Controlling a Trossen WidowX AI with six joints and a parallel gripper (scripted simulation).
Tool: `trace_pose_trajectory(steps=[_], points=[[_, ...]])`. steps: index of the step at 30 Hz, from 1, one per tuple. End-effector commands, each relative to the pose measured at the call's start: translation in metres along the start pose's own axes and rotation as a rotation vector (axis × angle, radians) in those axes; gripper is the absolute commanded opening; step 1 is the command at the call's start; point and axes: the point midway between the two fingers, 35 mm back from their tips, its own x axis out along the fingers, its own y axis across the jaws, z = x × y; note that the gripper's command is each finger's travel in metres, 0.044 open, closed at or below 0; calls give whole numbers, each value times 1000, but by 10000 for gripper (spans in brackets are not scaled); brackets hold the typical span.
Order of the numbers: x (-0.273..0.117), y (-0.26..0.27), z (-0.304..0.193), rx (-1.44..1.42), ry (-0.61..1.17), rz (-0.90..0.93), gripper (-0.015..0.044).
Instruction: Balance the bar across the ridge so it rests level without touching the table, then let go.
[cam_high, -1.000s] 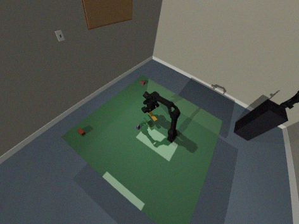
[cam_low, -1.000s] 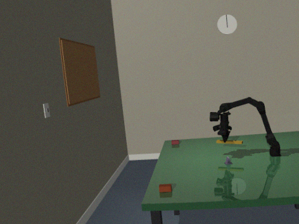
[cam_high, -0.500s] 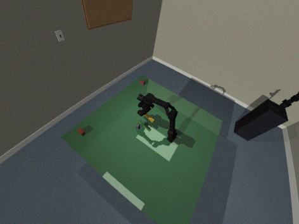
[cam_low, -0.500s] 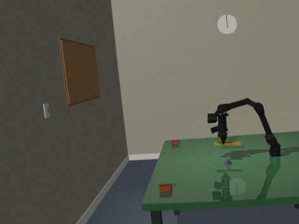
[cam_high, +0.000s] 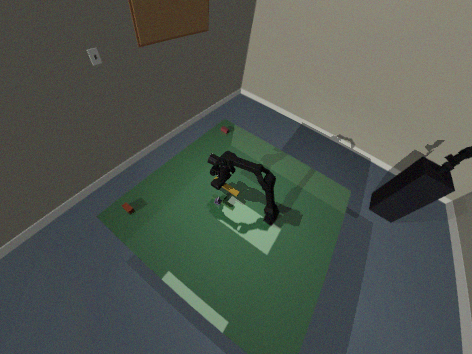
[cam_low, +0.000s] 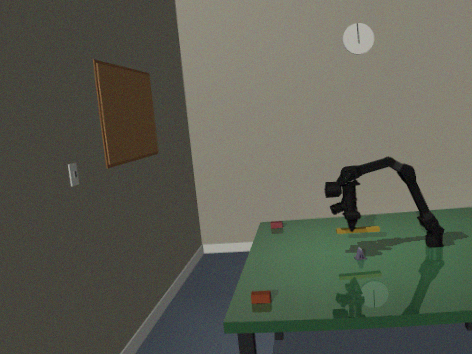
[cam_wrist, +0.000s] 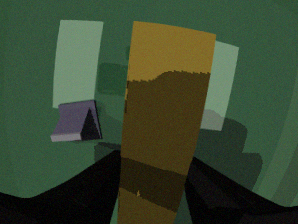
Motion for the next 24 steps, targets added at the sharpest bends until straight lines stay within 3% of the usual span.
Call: trace_pose_trajectory(steps=[1, 24], points=[[2, 13, 2, -49, 8, -1, 0], [6, 77, 6, -225, 7, 6, 0]])
